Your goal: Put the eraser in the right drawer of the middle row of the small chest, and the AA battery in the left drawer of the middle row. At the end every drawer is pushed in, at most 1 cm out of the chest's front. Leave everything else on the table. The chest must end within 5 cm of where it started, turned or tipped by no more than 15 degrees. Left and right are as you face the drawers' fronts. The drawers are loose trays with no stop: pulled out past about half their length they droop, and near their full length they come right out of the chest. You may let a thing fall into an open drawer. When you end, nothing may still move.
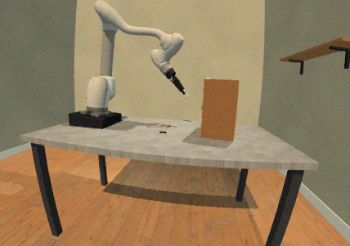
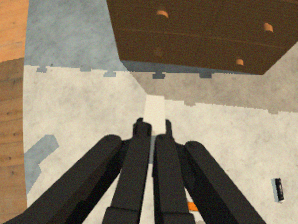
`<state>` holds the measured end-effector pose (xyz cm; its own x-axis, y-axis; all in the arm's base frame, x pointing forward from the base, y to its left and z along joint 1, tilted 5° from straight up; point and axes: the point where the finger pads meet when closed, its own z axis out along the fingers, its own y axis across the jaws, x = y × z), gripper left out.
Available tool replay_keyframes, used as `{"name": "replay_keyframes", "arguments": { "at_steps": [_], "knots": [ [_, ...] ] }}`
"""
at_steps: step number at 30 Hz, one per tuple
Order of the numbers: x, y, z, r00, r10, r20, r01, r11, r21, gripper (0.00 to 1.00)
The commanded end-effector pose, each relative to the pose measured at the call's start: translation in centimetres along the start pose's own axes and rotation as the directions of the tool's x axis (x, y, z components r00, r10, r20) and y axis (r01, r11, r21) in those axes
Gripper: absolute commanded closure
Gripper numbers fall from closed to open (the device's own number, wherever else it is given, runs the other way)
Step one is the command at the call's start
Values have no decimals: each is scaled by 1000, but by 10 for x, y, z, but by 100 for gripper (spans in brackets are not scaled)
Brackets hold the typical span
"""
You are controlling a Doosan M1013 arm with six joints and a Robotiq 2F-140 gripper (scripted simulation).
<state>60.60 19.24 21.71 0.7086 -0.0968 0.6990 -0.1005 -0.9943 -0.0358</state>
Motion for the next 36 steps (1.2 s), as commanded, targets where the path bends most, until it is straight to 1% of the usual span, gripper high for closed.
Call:
{"name": "replay_keyframes", "arguments": {
  "at_steps": [1, 5, 7, 14, 22, 24, 30, 36],
  "knots": [
    [-3, -2, 8, 996, -1, -90, 0, 1000, -15, 100],
    [-2, -2, 14, 990, -2, -141, 0, 1000, -15, 100],
    [-2, -2, 14, 990, -2, -141, 0, 1000, -15, 100],
    [-1, -2, 24, 973, -4, -232, 0, 1000, -15, 100],
    [1, -1, 39, 938, -6, -347, 0, 1000, -16, 100],
    [1, -1, 39, 938, -6, -347, 0, 1000, -16, 100],
    [2, -1, 49, 903, -7, -429, 0, 1000, -15, 100],
    [3, -1, 56, 877, -7, -480, 0, 1000, -16, 100]
  ]
}}
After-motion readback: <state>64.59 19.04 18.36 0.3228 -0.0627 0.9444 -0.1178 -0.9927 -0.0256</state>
